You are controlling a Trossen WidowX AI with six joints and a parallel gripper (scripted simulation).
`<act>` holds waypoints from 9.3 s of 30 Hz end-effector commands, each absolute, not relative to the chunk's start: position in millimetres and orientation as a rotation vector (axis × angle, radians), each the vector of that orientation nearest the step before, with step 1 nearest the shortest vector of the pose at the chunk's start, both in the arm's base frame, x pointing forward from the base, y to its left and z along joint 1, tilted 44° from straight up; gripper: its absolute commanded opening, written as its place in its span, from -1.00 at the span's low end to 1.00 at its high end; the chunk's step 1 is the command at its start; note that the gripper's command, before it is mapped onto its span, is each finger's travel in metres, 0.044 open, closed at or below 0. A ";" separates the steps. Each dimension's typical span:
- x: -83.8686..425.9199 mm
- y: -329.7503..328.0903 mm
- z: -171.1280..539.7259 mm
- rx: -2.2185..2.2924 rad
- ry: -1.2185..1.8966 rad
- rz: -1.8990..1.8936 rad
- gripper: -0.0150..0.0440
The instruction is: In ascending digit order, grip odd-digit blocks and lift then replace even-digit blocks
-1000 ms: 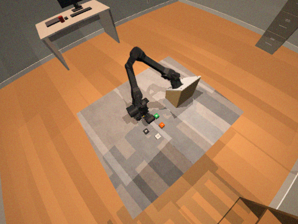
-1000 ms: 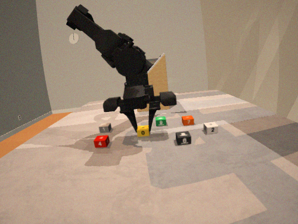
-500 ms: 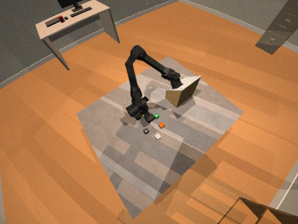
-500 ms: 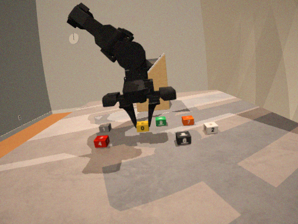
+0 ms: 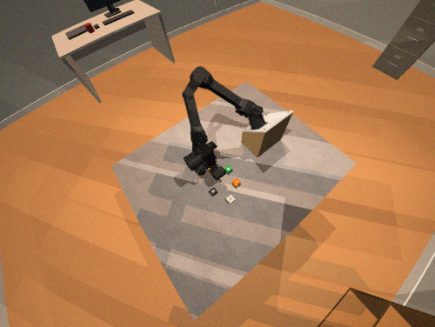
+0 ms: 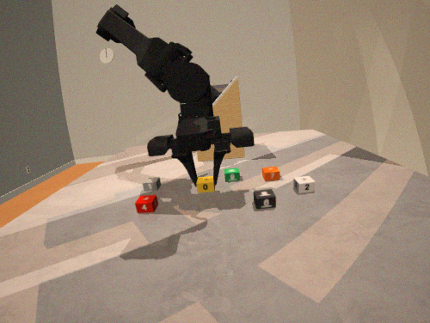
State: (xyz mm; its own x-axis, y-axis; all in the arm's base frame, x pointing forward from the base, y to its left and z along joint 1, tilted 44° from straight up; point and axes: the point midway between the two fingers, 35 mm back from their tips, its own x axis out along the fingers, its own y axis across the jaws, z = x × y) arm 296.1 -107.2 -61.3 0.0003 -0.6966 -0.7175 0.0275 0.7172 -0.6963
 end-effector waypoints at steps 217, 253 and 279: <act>331.9 13.2 -9.0 -0.555 1.487 -0.572 -0.08; 322.9 39.9 -174.7 -0.582 1.478 -0.612 0.86; 322.7 19.1 -195.6 -0.581 1.476 -0.615 0.33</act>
